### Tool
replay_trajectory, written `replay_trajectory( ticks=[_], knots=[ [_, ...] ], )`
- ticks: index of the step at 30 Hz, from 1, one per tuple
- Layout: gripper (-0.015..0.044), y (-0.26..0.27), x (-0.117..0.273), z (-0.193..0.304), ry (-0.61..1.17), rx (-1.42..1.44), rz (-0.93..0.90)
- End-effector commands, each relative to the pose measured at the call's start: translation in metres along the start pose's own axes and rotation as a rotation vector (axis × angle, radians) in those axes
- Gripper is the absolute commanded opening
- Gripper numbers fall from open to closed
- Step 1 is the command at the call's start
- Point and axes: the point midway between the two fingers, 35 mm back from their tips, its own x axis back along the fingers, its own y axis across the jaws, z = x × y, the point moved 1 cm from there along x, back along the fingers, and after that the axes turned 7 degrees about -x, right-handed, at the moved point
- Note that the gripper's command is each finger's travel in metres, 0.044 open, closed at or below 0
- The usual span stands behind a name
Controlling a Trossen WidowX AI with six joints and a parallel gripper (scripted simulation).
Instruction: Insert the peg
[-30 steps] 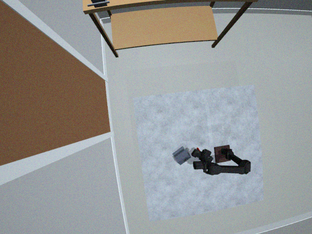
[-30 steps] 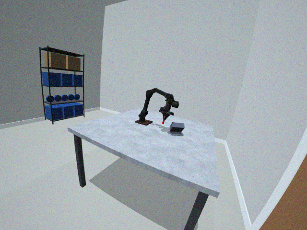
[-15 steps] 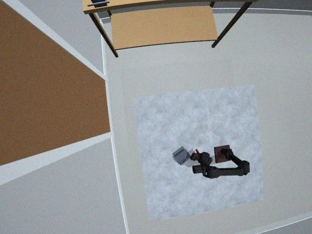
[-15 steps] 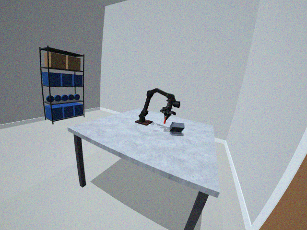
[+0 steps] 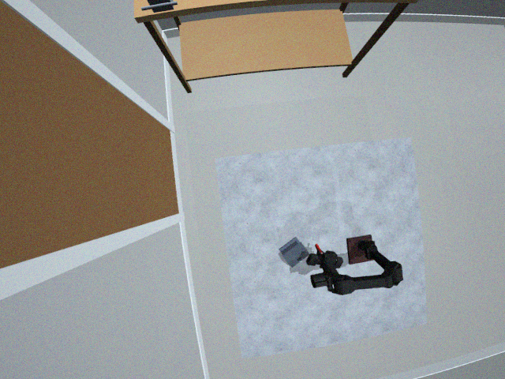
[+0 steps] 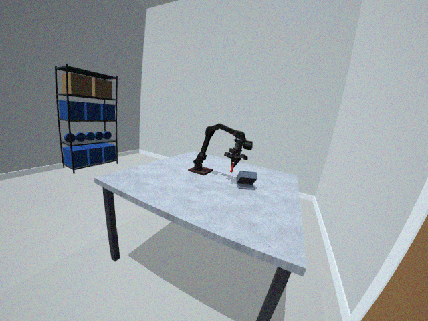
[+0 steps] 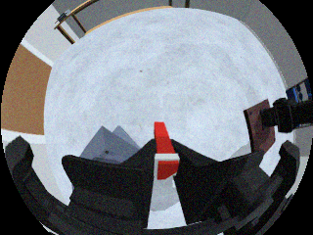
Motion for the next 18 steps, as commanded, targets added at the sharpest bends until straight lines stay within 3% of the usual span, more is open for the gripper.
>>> replay_trajectory(
  ticks=[1, 18],
  knots=[
    [0.0000, 0.002, 0.004, 0.005, -0.014, 0.038, -0.021],
    [0.0000, 0.003, 0.015, 0.026, -0.058, 0.172, -0.084]
  ],
)
